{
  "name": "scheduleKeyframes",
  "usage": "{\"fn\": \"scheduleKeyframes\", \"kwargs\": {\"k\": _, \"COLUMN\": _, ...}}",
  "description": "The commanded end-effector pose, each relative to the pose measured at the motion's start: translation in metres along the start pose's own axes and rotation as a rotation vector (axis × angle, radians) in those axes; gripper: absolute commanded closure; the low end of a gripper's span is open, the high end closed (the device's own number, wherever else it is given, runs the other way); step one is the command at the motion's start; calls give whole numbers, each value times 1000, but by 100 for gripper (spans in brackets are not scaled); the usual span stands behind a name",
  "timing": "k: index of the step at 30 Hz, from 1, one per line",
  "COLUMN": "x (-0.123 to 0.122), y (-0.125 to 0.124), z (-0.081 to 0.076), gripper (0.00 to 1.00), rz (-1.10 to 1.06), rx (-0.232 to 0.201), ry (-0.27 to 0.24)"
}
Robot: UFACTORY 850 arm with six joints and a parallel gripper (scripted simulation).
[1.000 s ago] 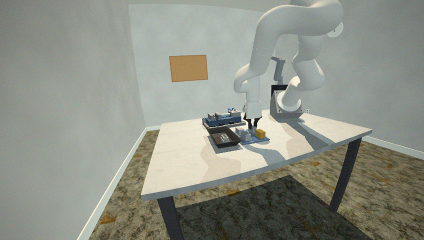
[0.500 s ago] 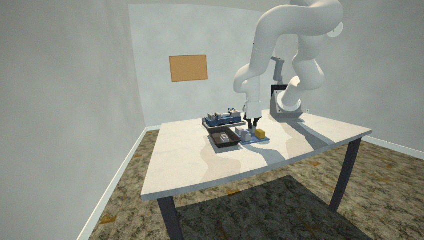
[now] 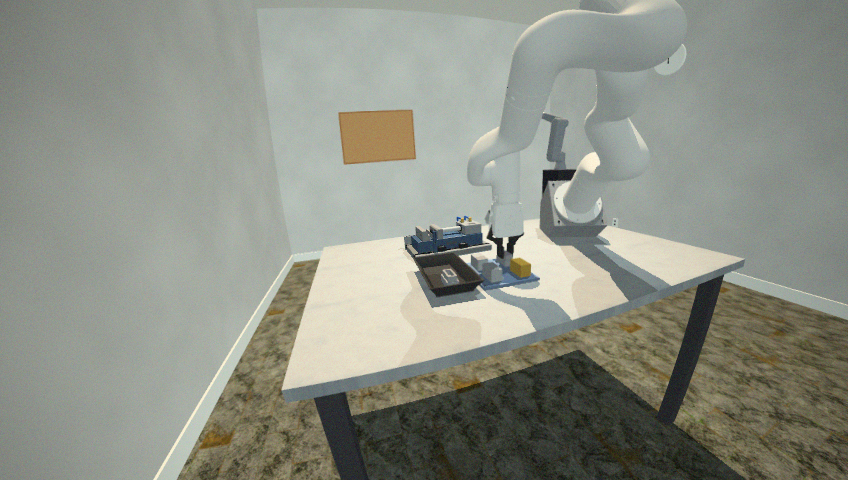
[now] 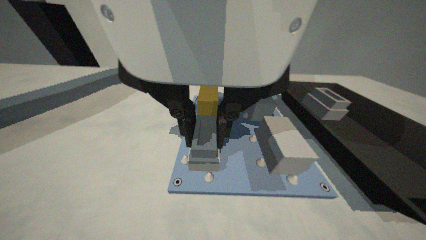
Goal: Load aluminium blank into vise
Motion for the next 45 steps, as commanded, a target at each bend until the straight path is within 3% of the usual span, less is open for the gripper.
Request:
{"fn": "scheduleKeyframes", "kwargs": {"k": 1, "x": 0, "y": 0, "z": 0, "gripper": 100, "rz": 0, "rx": 1, "ry": 0}}
{"fn": "scheduleKeyframes", "kwargs": {"k": 21, "x": 0, "y": 0, "z": -7, "gripper": 100, "rz": 0, "rx": 1, "ry": 0}}
{"fn": "scheduleKeyframes", "kwargs": {"k": 45, "x": 0, "y": 0, "z": -96, "gripper": 100, "rz": 0, "rx": 1, "ry": 0}}
Point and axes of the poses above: the point where the finger pads meet when closed, its own z axis out along the fingers, its own y axis across the jaws, x = y × z, the point moved 2 cm from there along -z, back along the fingers, and after that the axes turned 1 degree about z, right-handed, at the moved point
